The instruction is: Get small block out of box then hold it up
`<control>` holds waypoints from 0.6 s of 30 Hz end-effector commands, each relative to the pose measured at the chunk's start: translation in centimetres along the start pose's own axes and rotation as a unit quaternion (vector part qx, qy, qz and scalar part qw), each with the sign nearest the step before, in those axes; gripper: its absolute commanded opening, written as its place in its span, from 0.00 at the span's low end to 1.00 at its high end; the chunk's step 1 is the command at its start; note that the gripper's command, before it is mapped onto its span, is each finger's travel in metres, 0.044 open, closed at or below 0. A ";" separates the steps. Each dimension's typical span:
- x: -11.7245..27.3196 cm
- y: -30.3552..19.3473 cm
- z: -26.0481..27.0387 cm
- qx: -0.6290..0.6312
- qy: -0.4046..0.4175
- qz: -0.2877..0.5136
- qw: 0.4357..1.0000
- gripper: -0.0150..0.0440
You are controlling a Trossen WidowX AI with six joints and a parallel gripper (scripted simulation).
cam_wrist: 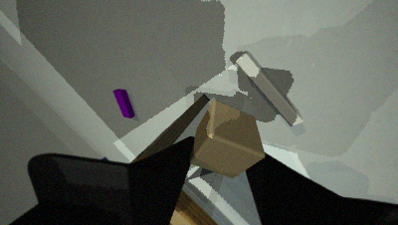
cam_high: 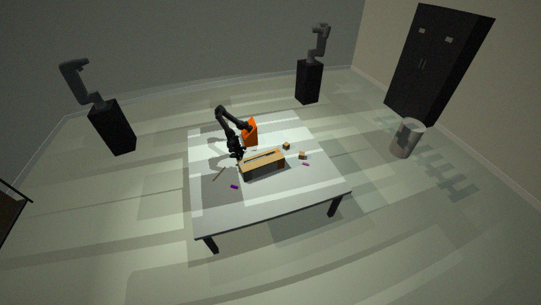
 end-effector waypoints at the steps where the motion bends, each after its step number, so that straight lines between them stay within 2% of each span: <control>1: 0.4 -0.3 -0.4 0.088 -0.002 -0.004 0.996 0.25; 9: 1.1 -0.7 -0.7 0.242 -0.004 -0.010 0.970 0.25; 18: 1.8 -1.1 -1.1 0.409 -0.008 -0.016 0.912 0.25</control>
Point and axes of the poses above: the point midway between the two fingers, 35 mm back from their tips, its own x axis back along the fingers, its own z axis across the jaws, y = z × x, the point moved 6 cm from there along x, back along the fingers, and after that the axes turned 2 degrees about x, right-handed, at the moved point
